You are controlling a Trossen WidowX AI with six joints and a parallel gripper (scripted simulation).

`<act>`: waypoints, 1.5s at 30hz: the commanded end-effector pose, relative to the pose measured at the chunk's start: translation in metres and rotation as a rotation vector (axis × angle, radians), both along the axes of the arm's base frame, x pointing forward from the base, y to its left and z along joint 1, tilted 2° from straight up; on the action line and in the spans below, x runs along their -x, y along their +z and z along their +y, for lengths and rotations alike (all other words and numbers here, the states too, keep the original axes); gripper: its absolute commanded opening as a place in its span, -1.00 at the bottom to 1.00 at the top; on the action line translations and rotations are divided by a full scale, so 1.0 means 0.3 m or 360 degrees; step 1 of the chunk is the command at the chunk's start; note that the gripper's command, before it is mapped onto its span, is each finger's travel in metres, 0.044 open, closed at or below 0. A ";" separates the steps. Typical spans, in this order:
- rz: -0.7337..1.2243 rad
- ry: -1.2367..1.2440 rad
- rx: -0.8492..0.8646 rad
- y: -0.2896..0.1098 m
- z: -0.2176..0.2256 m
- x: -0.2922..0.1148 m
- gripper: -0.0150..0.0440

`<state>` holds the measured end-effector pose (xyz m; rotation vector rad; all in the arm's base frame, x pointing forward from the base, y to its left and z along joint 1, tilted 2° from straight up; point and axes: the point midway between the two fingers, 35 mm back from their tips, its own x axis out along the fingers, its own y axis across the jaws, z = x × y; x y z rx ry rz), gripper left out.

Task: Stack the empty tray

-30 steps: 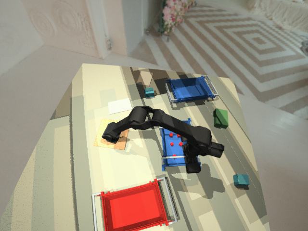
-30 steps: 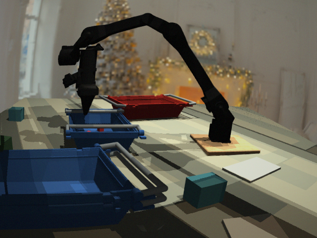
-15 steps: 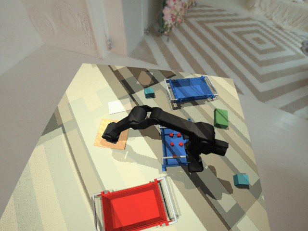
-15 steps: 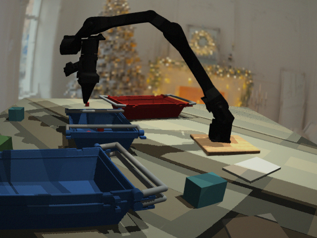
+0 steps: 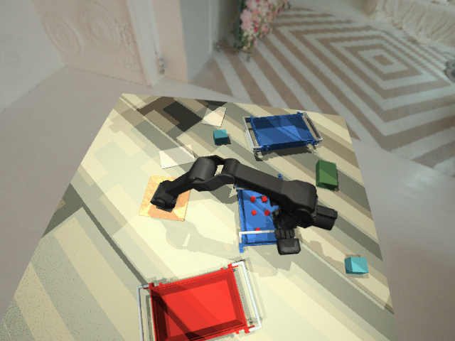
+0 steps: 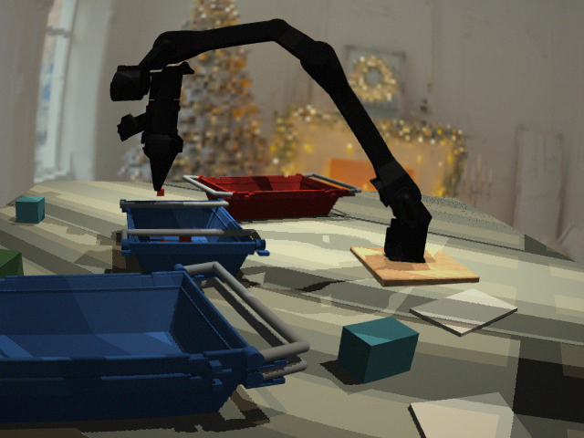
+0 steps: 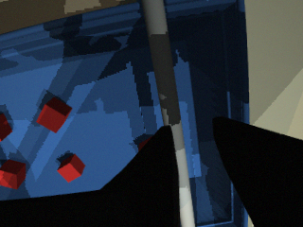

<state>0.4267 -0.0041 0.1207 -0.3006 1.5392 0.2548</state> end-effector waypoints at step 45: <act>0.0000 0.0000 0.0000 0.000 0.000 0.000 -0.49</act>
